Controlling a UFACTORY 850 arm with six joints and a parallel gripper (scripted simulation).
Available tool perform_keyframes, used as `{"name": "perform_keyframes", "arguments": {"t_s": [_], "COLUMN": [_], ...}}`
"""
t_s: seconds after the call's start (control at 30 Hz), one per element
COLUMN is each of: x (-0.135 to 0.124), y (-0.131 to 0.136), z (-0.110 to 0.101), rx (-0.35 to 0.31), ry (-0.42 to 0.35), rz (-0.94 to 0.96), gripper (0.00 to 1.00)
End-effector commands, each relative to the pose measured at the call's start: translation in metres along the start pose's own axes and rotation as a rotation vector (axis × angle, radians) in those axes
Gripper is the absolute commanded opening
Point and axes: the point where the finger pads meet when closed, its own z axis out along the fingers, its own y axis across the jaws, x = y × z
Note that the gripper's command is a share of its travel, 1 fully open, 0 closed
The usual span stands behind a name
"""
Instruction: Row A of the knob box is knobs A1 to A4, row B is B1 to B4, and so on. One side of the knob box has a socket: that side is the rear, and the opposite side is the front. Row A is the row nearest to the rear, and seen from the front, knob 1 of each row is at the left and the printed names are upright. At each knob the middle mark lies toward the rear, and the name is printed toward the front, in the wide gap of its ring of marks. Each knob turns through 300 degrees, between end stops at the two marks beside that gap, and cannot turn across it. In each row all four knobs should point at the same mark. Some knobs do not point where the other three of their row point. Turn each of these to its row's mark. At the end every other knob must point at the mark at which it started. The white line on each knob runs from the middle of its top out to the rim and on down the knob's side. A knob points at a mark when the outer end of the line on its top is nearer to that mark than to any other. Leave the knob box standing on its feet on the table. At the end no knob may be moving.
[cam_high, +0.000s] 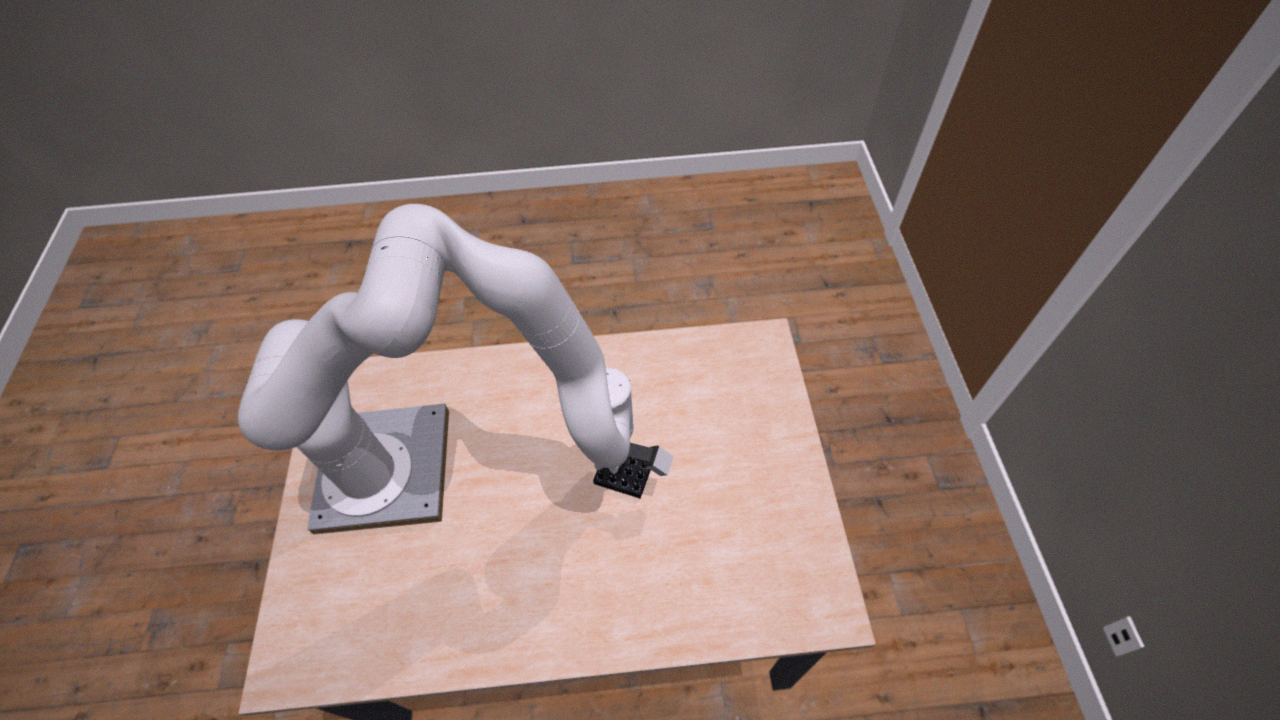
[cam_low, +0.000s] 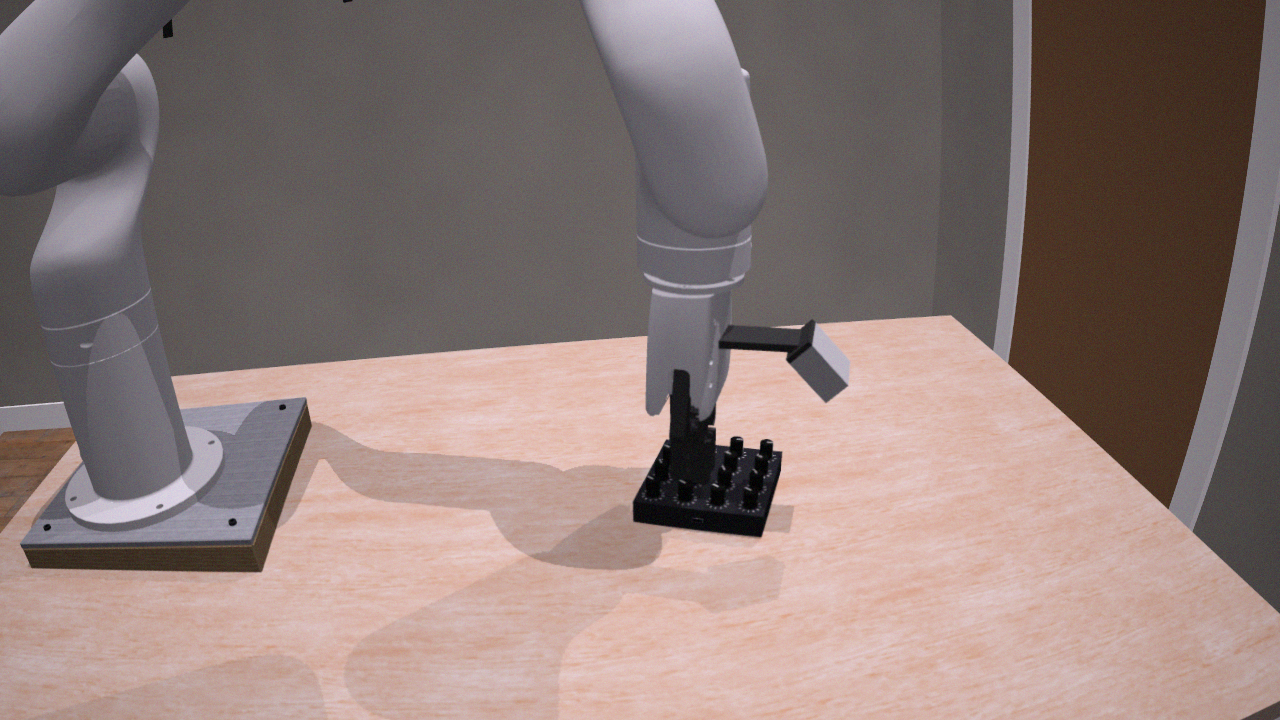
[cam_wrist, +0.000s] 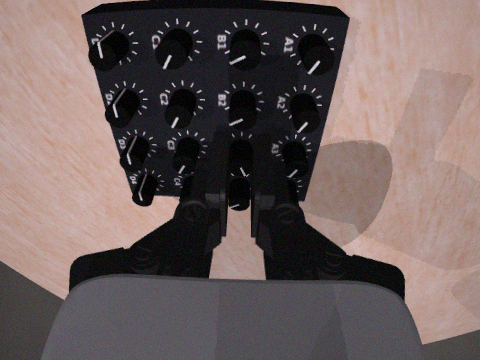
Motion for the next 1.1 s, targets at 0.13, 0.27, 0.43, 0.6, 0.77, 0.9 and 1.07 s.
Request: {"name": "perform_keyframes", "arguments": {"t_s": [0.13, 0.27, 0.43, 0.6, 0.77, 0.9, 1.07], "x": [0.0009, 0.0009, 0.0009, 0.0009, 0.0009, 0.0009, 0.0009], "y": [-0.0003, -0.0003, -0.0003, -0.0003, -0.0003, -0.0003, -0.0003], "z": [-0.0008, -0.0008, -0.0008, -0.0008, -0.0008, -0.0008, -0.0008], "rx": [-0.003, -0.003, -0.003, -0.003, -0.003, -0.003, -0.003], "ry": [0.003, 0.003, 0.003, 0.003, 0.003, 0.003, 0.003], "rz": [0.037, 0.041, 0.042, 0.042, 0.042, 0.042, 0.042], "gripper": [0.08, 0.08, 0.08, 0.08, 0.08, 0.19, 0.19]}}
